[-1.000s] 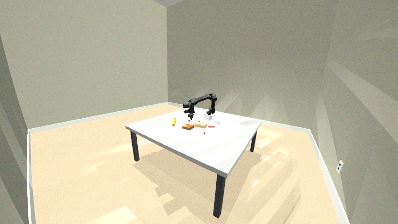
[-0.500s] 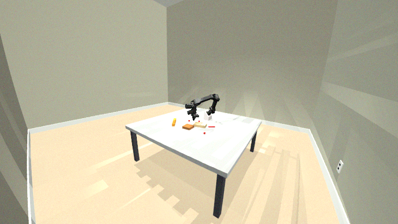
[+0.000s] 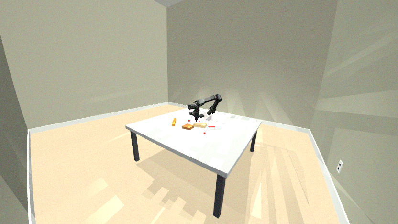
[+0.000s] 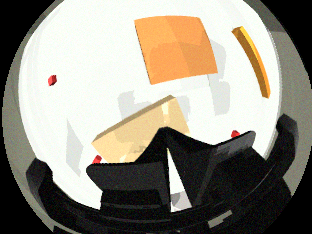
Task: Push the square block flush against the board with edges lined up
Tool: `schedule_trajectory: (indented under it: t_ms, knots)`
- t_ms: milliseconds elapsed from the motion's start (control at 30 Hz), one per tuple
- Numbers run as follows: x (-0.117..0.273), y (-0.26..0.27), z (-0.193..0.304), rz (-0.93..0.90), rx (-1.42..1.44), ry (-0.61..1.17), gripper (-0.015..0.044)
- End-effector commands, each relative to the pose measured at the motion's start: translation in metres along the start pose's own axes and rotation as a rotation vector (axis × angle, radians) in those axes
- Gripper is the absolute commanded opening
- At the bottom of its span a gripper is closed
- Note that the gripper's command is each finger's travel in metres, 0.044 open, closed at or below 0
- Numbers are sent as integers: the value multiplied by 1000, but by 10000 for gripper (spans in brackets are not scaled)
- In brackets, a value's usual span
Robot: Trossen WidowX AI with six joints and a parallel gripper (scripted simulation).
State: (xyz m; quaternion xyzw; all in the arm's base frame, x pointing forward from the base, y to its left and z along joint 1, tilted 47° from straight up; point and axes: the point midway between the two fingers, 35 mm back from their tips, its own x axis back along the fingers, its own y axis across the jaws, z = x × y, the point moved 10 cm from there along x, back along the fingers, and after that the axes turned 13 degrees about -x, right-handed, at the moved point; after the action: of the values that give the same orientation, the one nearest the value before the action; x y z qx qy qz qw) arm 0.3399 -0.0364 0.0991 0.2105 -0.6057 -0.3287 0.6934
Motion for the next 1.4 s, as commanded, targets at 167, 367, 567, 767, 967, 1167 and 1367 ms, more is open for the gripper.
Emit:
schedule_trajectory:
  t_ms: [167,367,567,767,967,1167,1367]
  knots:
    - [1,24,10,-5,322,-1,0]
    - [1,38,16,-6,529,-2,0]
    - [1,51,23,-8,736,-3,0]
    - [1,64,31,-10,943,-4,0]
    - [1,77,39,-14,1151,-6,0]
    - [1,89,48,-18,1358,-8,0]
    - [0,101,57,-24,1566,-12,0]
